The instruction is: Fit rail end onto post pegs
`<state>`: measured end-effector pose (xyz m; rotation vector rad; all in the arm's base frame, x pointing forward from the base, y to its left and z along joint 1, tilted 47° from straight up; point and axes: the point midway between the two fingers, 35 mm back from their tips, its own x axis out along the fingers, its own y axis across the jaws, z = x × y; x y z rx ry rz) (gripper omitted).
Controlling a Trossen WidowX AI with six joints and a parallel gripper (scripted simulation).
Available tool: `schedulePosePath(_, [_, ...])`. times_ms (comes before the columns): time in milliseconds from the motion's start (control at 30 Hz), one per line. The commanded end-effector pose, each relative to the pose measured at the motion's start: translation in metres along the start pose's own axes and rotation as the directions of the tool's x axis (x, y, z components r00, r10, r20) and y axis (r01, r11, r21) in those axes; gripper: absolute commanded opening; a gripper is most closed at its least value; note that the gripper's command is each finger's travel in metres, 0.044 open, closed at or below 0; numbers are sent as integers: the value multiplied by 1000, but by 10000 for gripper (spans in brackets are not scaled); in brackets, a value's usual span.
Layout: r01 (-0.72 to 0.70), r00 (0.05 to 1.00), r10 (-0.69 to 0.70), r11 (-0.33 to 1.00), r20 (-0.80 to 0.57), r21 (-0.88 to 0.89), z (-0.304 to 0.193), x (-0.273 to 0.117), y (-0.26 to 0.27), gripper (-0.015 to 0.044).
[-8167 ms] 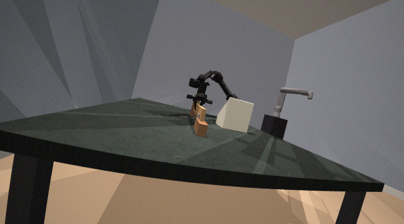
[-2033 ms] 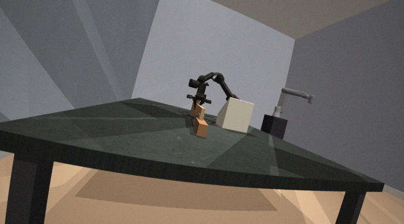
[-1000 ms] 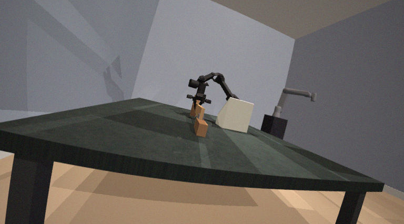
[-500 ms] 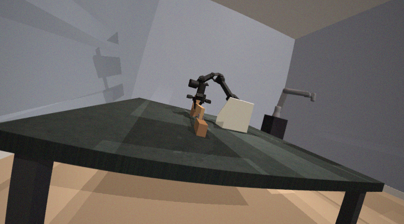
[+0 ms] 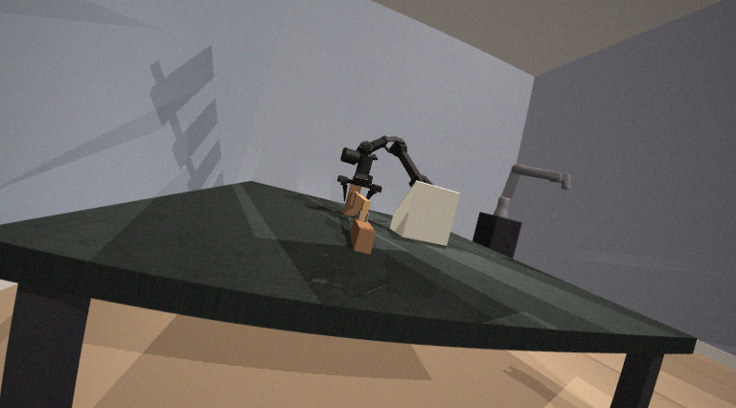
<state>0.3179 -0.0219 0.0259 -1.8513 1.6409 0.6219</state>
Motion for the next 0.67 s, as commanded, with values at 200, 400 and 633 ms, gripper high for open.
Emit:
schedulePosePath(200, [1, 1000, -1, 1000, 3, -2, 29, -29, 0, 440])
schedulePosePath(400, [1, 1000, -1, 1000, 2, -2, 31, -30, 0, 440])
schedulePosePath(633, [1, 1000, -1, 1000, 2, -2, 31, -30, 0, 440])
